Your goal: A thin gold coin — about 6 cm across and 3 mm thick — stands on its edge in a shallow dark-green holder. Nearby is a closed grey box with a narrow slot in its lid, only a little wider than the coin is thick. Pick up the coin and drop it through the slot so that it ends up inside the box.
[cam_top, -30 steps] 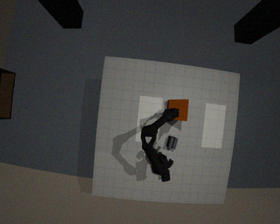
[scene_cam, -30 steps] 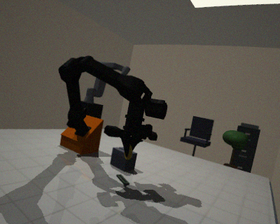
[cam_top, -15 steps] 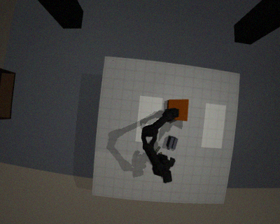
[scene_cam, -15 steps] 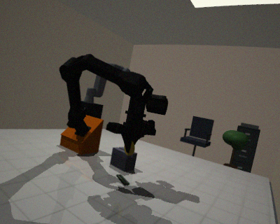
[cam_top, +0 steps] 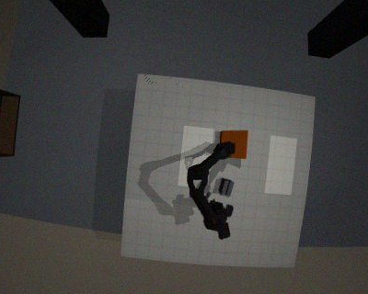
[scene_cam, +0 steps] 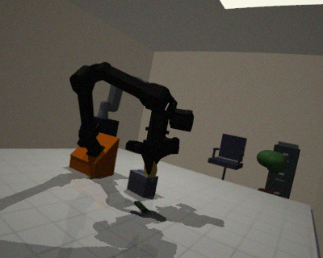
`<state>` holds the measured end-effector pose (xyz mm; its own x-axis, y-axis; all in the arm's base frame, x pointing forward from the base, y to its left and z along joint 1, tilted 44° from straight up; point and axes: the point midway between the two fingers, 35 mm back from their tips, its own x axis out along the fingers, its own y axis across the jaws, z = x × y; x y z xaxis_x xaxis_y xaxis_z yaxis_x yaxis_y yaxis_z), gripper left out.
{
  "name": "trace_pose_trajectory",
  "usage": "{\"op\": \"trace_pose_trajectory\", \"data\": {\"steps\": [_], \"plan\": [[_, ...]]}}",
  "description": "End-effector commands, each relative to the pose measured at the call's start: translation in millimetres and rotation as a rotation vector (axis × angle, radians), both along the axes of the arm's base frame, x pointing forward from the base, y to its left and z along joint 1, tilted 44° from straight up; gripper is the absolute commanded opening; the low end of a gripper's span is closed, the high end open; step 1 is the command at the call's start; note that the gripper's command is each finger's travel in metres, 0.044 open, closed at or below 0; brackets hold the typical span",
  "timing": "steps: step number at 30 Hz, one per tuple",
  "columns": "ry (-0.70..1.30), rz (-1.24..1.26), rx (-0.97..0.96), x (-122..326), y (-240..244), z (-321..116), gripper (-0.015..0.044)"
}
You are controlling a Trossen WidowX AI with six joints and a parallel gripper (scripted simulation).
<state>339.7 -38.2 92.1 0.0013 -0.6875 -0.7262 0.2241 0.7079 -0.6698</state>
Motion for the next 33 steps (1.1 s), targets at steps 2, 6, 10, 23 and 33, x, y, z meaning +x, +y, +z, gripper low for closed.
{"op": "trace_pose_trajectory", "data": {"steps": [2, 6, 10, 23, 33], "plan": [[0.001, 0.0, 0.006, -6, 9, -8, 0.0], [0.001, 0.001, 0.009, -11, 16, -14, 0.0], [0.002, 0.001, 0.01, -16, 23, -20, 0.0], [0.003, 0.001, 0.013, -36, 44, -39, 0.0], [0.005, 0.0, 0.012, -54, 57, -53, 0.0]]}}
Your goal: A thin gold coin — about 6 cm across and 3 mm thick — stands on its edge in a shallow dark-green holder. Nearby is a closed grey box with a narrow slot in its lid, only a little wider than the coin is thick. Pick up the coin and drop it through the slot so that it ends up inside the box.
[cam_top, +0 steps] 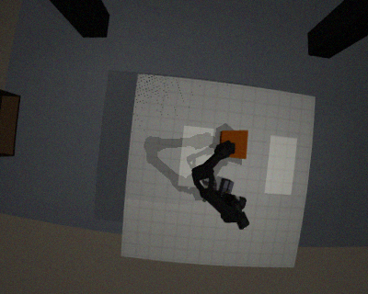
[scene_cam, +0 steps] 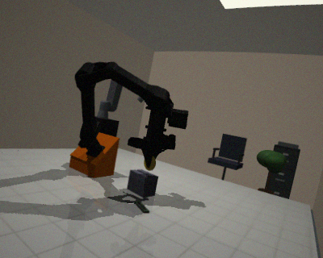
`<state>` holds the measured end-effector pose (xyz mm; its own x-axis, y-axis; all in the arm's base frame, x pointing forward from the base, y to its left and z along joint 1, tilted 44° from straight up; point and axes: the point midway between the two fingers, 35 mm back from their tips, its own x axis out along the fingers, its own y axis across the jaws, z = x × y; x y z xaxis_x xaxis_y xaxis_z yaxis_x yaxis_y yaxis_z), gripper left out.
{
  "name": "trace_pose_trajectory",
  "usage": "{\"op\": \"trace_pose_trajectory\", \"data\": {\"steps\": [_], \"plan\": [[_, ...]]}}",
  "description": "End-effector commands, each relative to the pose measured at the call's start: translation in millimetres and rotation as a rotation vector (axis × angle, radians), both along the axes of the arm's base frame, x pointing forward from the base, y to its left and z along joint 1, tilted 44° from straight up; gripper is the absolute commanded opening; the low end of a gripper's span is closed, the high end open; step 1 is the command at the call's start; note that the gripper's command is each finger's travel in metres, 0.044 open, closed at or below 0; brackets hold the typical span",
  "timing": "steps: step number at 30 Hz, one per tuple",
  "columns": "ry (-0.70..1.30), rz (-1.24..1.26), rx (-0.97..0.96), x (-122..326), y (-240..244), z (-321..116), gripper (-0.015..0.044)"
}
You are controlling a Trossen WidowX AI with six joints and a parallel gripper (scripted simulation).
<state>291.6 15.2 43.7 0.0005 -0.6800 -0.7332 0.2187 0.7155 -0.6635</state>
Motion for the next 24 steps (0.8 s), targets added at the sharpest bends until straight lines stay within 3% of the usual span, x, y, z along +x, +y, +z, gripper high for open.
{"op": "trace_pose_trajectory", "data": {"steps": [1, 24], "plan": [[0.0, -0.003, 0.001, -7, 5, -6, 0.0], [0.003, -0.001, -0.007, -28, 17, -19, 0.0]]}}
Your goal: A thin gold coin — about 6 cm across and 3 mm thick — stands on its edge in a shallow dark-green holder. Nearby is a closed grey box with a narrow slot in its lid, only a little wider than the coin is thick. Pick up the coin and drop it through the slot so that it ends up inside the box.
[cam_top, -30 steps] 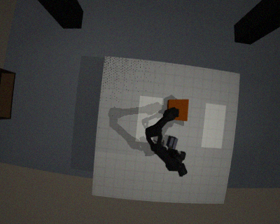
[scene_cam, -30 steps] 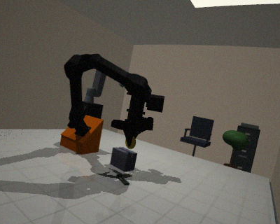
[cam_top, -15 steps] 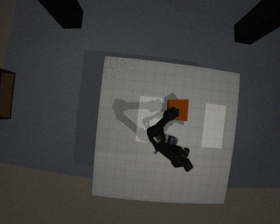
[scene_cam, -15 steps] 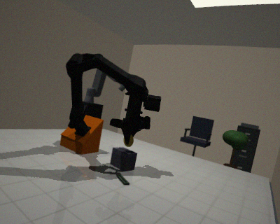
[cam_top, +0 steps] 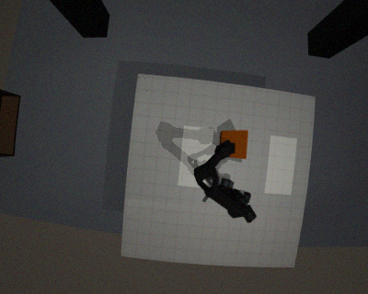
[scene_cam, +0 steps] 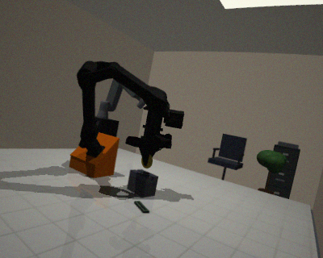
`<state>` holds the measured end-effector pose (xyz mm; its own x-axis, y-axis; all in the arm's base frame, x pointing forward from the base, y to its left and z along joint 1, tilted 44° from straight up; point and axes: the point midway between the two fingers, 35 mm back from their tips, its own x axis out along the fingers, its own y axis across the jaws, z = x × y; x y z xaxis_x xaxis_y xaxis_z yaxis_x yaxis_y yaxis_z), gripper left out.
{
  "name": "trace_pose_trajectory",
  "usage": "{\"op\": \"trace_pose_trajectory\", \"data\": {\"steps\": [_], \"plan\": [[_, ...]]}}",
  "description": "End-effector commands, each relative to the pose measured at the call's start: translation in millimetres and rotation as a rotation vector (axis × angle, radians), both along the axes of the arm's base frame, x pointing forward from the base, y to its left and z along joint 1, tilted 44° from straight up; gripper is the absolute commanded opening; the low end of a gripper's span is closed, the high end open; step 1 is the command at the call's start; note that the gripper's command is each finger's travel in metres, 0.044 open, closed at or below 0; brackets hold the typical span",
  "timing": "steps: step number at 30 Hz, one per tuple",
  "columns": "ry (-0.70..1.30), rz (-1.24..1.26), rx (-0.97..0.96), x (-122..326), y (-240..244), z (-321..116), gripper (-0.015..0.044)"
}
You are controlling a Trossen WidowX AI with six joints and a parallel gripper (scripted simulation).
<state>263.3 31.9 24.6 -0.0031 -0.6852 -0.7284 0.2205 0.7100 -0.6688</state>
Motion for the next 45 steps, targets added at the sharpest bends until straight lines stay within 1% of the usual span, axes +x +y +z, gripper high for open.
{"op": "trace_pose_trajectory", "data": {"steps": [1, 21, 45], "plan": [[0.001, 0.003, 0.0, 0, 0, 0, 0.0], [-0.003, 0.002, -0.002, -3, 2, -2, 0.0], [-0.001, 0.004, -0.003, -4, -8, -12, 0.0]]}}
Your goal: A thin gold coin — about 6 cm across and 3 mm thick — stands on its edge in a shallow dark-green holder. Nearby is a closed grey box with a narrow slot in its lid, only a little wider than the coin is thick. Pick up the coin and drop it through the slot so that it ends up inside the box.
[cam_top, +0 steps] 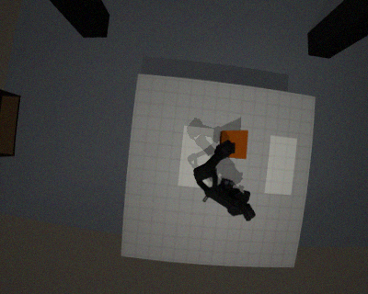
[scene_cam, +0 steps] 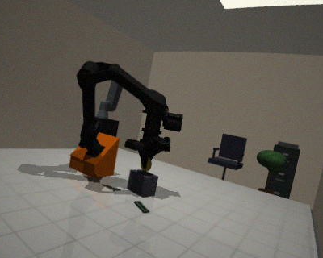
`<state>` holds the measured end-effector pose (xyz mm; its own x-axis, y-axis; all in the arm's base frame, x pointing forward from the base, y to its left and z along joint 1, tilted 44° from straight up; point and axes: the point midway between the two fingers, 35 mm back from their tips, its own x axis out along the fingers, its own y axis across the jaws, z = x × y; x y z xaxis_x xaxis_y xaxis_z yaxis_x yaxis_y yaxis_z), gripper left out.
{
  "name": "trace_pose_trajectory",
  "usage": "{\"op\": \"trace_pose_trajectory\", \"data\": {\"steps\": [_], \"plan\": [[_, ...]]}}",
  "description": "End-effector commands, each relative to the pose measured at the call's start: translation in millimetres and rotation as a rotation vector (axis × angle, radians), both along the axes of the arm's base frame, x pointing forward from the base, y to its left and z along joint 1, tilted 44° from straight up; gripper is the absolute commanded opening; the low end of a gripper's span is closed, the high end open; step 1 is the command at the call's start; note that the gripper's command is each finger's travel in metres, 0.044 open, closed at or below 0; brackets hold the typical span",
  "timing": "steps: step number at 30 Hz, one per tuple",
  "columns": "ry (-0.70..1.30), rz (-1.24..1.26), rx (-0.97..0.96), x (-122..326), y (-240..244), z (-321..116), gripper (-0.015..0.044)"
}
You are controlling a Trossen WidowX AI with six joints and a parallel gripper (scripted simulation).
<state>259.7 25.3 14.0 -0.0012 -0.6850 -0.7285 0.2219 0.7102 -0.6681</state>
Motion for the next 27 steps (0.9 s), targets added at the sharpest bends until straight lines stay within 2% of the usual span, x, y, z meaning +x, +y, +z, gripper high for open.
{"op": "trace_pose_trajectory", "data": {"steps": [1, 10, 16, 25, 27], "plan": [[0.002, 0.004, -0.003, 0.0, -1.8, -1.7, 0.0], [0.001, 0.003, -0.003, 0.0, -5.3, -5.2, 0.0], [0.0, 0.0, 0.0, 0.0, -3.8, -4.0, 0.0157], [0.0, 0.0, 0.0, 0.0, -3.8, -4.0, 0.0161], [0.0, 0.0, 0.0, 0.1, -1.7, -1.9, 0.0213]]}}
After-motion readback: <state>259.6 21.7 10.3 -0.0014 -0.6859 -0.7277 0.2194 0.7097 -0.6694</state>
